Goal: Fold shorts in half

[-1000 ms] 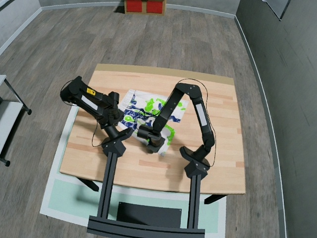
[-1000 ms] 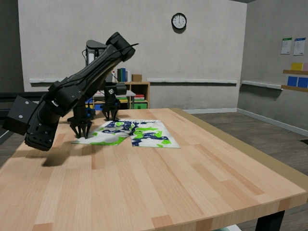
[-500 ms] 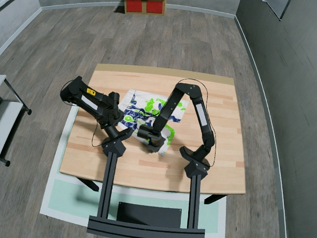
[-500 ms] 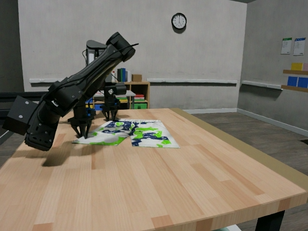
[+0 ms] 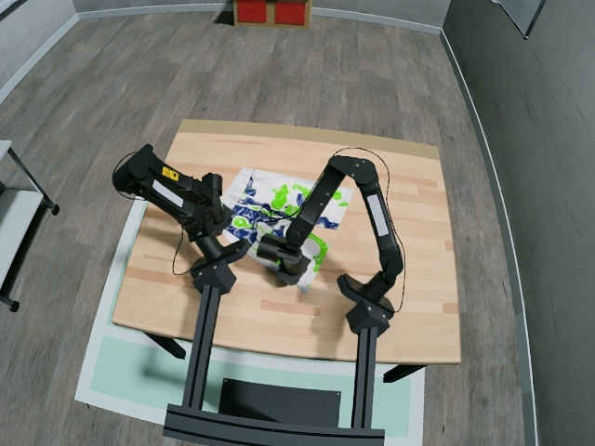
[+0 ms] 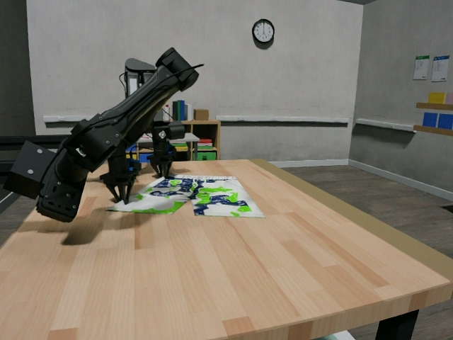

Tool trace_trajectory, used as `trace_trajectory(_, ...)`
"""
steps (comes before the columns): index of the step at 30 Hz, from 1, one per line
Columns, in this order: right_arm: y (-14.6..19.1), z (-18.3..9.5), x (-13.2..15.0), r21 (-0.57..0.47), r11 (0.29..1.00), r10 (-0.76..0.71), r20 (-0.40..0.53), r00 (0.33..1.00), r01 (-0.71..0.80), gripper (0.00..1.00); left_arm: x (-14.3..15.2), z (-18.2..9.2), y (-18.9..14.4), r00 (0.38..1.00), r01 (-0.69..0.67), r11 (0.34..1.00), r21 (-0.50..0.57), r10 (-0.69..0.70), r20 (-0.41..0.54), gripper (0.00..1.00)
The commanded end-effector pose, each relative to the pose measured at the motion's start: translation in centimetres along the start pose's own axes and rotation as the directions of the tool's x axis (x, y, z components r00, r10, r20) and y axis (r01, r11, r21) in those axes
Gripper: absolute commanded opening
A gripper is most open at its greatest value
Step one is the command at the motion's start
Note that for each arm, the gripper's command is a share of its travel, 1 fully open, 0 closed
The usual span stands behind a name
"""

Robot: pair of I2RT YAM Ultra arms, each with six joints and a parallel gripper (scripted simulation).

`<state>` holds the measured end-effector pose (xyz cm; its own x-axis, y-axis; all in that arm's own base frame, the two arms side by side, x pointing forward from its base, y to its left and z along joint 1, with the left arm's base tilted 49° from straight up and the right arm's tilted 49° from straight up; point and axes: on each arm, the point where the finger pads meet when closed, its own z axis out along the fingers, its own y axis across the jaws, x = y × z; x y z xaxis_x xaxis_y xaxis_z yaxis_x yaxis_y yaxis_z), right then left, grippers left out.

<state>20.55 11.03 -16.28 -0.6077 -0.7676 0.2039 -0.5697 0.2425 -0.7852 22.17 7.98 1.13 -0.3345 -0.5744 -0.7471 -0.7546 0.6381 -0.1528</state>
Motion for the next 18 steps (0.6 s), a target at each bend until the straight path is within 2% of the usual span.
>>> trace_trajectory(1,-1.49,1.38,0.62,0.084,0.996,0.001,-0.006,1.000,-0.001,0.15,0.63,0.82,-1.17,0.999,0.026,0.997,0.067,-0.023,-0.042,0.25)
trace_trajectory(5,-1.49,1.38,0.63,0.084,0.996,0.001,-0.006,1.000,-0.001,0.15,0.68,0.94,-1.27,0.999,0.032,0.997,0.063,-0.029,-0.040,0.25)
trace_trajectory(6,-1.49,1.38,0.63,0.084,0.996,0.001,-0.006,1.000,-0.001,0.15,-0.13,0.88,-2.10,0.999,0.045,0.996,0.078,-0.043,-0.026,0.25)
trace_trajectory(12,-1.56,1.70,0.96,0.087,0.996,-0.005,-0.015,1.000,0.006,0.15,0.79,0.89,-1.27,0.999,0.024,0.998,0.061,-0.021,-0.046,0.25)
trace_trajectory(13,-1.61,1.72,0.97,0.087,0.996,-0.005,-0.015,1.000,0.007,0.15,0.76,0.89,-1.30,0.999,0.025,0.998,0.062,-0.022,-0.045,0.15)
trace_trajectory(18,-1.78,1.74,1.01,0.086,0.996,-0.002,-0.017,1.000,0.003,0.15,0.75,0.89,-1.31,0.999,0.025,0.998,0.063,-0.022,-0.045,0.15)
